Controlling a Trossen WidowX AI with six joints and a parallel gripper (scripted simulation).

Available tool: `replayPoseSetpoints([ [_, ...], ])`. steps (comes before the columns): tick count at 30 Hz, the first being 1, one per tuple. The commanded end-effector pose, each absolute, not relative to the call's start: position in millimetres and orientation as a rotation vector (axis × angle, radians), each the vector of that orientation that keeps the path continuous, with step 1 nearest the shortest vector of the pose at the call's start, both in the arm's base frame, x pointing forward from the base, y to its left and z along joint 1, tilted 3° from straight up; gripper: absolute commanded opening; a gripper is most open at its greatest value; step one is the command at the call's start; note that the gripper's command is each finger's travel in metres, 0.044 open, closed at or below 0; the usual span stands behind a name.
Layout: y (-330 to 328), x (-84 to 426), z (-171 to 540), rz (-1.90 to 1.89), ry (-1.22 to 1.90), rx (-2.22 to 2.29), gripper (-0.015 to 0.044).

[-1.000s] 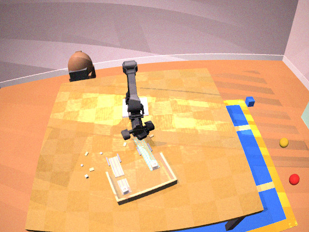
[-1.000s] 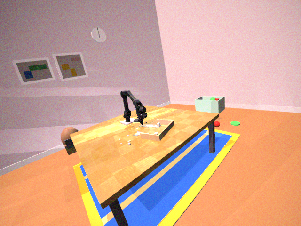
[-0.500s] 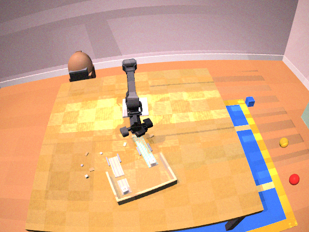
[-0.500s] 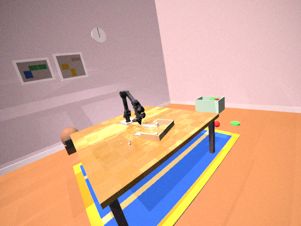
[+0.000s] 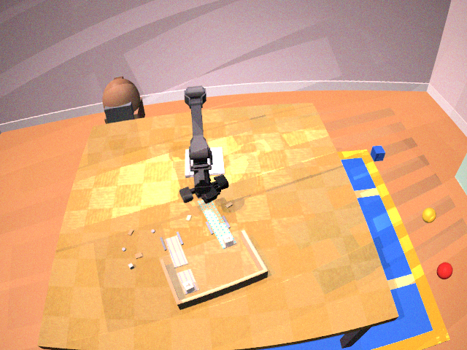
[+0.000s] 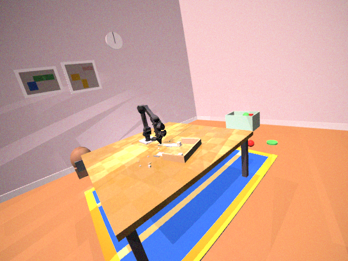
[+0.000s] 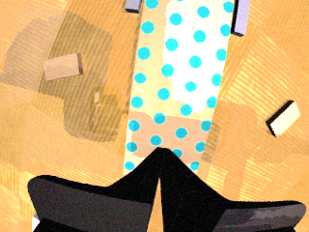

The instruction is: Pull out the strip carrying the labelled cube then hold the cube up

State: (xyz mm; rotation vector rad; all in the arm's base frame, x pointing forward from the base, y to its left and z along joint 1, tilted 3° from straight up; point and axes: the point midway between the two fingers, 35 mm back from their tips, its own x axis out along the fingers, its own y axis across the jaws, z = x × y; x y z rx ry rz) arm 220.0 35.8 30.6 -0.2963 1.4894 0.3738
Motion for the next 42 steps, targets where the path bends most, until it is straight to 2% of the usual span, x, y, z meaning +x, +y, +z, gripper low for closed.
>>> replayPoseSetpoints([
  [1,32,208,26,0.375,1.518,-0.301,0.0000],
  [27,17,173,24,0.375,1.521,-0.302,0.0000],
  [42,17,172,24,0.375,1.521,-0.302,0.0000],
])
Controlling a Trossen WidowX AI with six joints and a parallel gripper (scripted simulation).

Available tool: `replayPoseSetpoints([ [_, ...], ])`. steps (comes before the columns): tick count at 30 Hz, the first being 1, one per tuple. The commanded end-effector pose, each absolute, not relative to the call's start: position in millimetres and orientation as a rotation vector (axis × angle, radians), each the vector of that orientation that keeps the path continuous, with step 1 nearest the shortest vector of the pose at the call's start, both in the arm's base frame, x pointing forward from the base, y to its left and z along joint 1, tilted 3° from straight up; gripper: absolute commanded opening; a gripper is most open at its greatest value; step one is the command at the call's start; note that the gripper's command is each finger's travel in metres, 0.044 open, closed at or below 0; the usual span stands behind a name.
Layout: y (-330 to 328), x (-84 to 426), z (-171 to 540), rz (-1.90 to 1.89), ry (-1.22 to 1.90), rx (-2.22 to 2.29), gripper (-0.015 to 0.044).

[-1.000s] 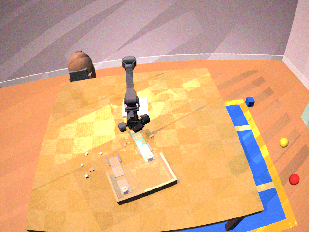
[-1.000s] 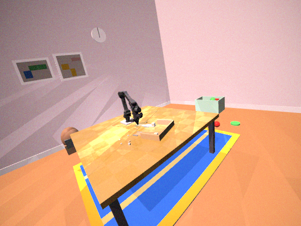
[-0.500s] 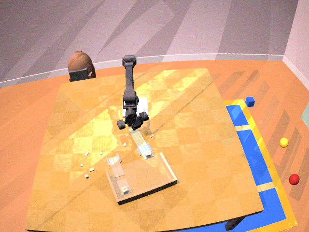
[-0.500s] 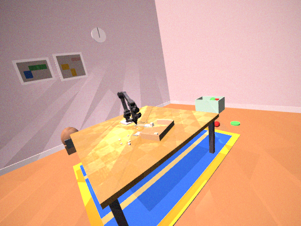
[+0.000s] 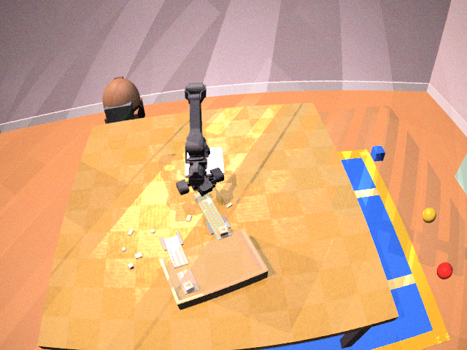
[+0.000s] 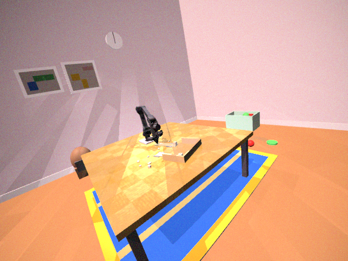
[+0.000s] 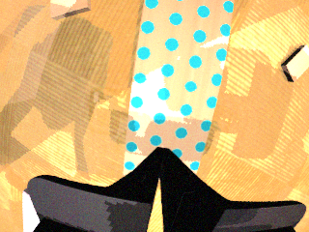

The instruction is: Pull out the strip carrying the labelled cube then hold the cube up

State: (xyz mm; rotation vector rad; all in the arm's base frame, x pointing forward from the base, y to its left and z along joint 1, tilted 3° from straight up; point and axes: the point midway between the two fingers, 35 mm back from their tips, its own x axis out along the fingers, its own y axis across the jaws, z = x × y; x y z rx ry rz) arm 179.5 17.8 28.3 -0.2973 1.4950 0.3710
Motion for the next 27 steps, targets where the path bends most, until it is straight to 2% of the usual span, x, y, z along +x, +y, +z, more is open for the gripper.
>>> replayPoseSetpoints([
  [1,17,172,24,0.375,1.521,-0.302,0.0000],
  [13,17,172,24,0.375,1.521,-0.302,0.0000],
  [18,16,180,67,0.374,1.518,-0.302,0.0000],
  [21,16,180,70,0.374,1.520,-0.302,0.0000],
  [27,27,203,70,0.289,1.533,-0.214,0.0157],
])
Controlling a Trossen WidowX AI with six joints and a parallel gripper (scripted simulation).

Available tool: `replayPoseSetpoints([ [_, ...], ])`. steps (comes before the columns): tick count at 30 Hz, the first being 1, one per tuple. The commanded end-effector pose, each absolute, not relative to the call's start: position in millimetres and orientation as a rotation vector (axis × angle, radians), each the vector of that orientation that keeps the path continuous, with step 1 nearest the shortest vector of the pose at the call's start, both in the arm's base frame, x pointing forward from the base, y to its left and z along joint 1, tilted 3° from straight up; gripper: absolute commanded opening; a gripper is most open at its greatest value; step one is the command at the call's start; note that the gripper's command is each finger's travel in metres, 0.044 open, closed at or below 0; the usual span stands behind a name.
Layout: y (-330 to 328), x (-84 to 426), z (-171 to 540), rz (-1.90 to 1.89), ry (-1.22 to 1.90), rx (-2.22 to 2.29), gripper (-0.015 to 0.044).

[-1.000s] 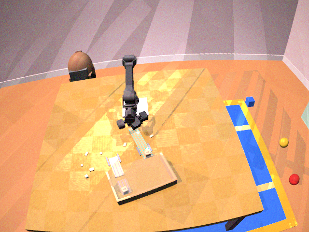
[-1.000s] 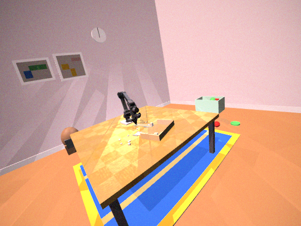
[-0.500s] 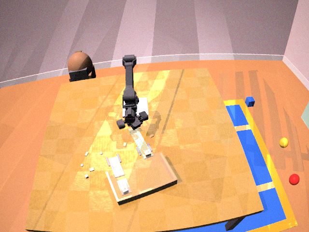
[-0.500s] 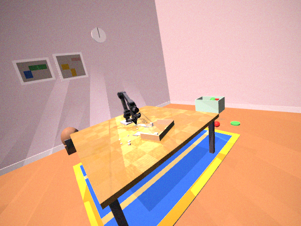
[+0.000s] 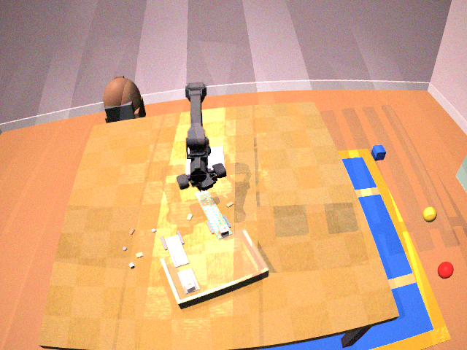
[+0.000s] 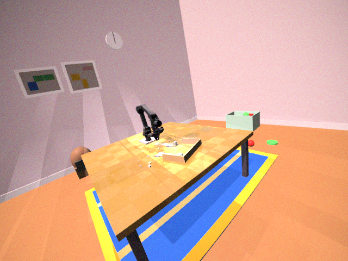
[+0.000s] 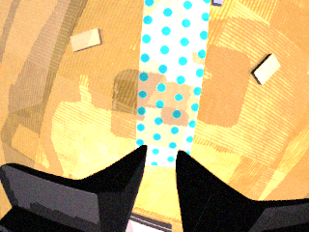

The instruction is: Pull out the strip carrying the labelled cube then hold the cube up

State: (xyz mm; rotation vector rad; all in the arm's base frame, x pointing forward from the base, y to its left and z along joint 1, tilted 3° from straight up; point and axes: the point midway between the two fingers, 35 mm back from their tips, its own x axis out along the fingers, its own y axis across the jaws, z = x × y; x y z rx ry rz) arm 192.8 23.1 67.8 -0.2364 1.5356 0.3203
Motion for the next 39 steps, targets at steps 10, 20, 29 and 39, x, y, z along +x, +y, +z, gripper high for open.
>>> replayPoseSetpoints([
  [10,43,237,74,0.288,1.530,-0.211,0.0420],
  [20,60,272,78,0.288,1.528,-0.210,0.0440],
  [29,74,304,83,0.289,1.525,-0.210,0.0440],
  [39,89,340,91,0.289,1.523,-0.209,0.0440],
])
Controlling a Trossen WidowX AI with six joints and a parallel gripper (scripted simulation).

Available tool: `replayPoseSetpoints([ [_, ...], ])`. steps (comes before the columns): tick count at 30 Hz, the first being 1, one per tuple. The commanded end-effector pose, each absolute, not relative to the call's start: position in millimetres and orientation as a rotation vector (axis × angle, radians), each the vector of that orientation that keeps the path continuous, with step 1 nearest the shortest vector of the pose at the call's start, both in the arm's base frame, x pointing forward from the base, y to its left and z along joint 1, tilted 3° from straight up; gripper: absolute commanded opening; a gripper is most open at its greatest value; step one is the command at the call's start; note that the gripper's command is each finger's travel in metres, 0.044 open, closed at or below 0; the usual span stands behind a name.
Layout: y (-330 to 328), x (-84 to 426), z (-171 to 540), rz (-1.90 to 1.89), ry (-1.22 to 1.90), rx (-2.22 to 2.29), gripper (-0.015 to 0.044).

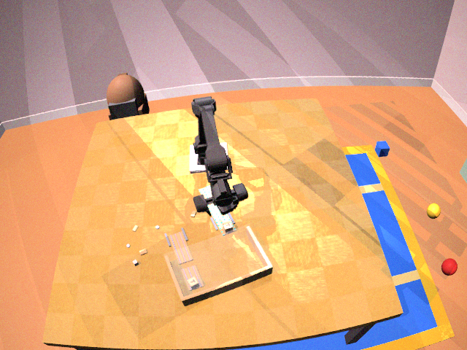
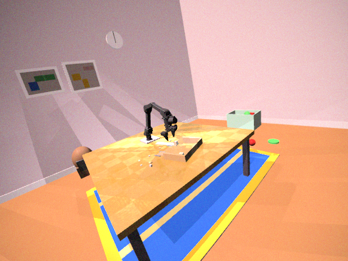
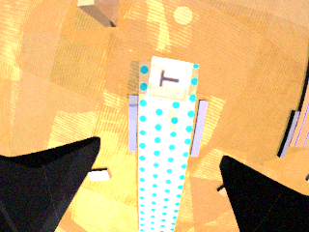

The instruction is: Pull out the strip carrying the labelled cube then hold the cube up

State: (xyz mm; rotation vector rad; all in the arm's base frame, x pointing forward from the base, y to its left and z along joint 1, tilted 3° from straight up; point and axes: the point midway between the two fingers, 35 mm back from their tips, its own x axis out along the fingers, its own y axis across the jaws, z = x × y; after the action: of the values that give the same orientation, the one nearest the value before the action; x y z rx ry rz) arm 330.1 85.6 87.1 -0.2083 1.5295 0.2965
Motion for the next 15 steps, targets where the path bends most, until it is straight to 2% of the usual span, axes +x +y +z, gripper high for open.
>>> replayPoseSetpoints([
  [1,90,343,91,0.289,1.522,-0.209,0.0440],
  [11,103,376,101,0.290,1.520,-0.209,0.0440],
  [15,103,376,97,0.290,1.520,-0.209,0.0335],
])
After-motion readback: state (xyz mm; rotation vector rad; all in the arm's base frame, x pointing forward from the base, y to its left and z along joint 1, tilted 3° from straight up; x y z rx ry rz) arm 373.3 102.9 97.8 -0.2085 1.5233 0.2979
